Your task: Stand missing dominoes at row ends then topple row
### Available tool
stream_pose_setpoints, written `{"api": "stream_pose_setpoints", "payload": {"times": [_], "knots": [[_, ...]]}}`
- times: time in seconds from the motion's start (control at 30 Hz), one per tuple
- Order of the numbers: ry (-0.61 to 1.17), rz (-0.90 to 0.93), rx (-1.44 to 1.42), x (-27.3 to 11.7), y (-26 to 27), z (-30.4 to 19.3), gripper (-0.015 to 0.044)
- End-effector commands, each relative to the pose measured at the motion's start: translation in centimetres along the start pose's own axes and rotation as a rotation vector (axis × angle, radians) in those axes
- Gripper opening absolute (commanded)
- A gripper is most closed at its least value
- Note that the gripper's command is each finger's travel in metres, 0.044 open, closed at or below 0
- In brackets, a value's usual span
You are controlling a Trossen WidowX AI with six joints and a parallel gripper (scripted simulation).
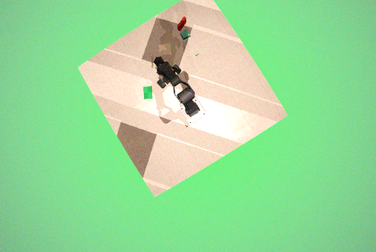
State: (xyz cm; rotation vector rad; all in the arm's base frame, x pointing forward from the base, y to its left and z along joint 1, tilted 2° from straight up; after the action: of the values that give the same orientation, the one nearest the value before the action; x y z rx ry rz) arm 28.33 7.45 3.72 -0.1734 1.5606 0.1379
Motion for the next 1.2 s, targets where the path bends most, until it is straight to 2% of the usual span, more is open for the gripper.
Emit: {"api": "stream_pose_setpoints", "payload": {"times": [0.0, 0.13, 0.57, 0.97, 1.0, 1.1, 1.17], "knots": [[0.005, -0.003, -0.006, 2.7, -0.1, -0.4, 0.0107], [0.006, -0.003, -0.006, 4.7, -0.1, -0.9, 0.0107], [0.006, -0.003, -0.006, 4.8, -0.1, -0.9, 0.0107], [0.006, -0.003, -0.006, 4.8, -0.1, -0.9, 0.0422], [0.006, -0.003, -0.006, 4.8, -0.1, -0.9, 0.0440], [0.006, -0.003, -0.006, 4.6, -0.1, -0.9, 0.0440], [0.005, -0.002, -0.005, 2.7, -0.1, -0.4, 0.0440]]}}
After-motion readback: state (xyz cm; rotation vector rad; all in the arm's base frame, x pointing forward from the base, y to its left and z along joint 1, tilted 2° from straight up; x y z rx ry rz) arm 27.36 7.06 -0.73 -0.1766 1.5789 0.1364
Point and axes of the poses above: the point midway between the two fingers, 35 mm back from their tips, its own x axis out along the fingers, its own y axis across the jaws, z = x × y, the point moved 3 cm from there along -x, back along the fingers, and after that the axes turned 12 degrees about x, right-handed, at the moved point
